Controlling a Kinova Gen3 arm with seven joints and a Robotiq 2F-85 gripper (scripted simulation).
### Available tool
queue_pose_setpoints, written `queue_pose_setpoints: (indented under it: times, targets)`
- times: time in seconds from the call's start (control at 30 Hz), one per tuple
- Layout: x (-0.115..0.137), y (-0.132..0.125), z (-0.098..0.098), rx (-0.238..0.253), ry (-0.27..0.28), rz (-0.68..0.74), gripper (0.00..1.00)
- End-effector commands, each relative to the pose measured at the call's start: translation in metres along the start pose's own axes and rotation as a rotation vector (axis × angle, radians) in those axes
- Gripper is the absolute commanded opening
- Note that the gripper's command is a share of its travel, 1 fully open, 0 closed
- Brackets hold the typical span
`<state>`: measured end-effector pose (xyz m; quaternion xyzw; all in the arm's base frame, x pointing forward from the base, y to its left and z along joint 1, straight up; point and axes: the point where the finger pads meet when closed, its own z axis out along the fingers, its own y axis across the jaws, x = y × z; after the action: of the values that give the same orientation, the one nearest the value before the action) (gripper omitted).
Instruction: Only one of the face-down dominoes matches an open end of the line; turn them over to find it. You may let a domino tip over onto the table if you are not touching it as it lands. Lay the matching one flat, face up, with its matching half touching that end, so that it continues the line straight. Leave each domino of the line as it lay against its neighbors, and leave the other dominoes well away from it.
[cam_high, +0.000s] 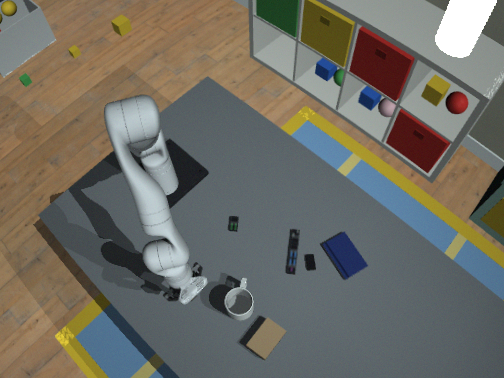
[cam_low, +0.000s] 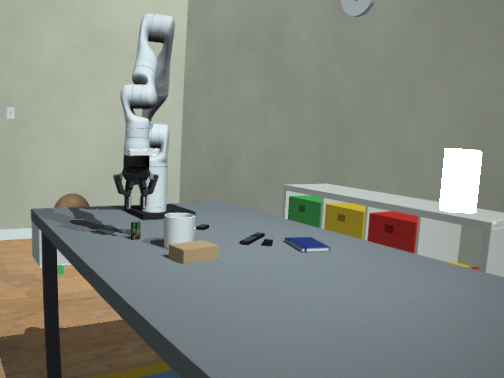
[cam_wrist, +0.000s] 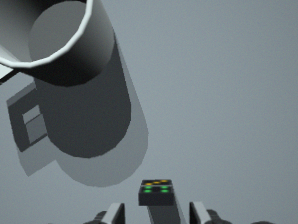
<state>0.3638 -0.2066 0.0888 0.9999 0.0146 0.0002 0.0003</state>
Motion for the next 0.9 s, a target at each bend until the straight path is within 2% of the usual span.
queue_pose_setpoints:
  times: [0.0, 0.87]
  targets:
    - [0.0001, -0.0023, 0.0004, 0.006, -0.004, 0.007, 0.47]
    - [0.0001, -0.0024, 0.0041, 0.007, -0.005, 0.013, 0.47]
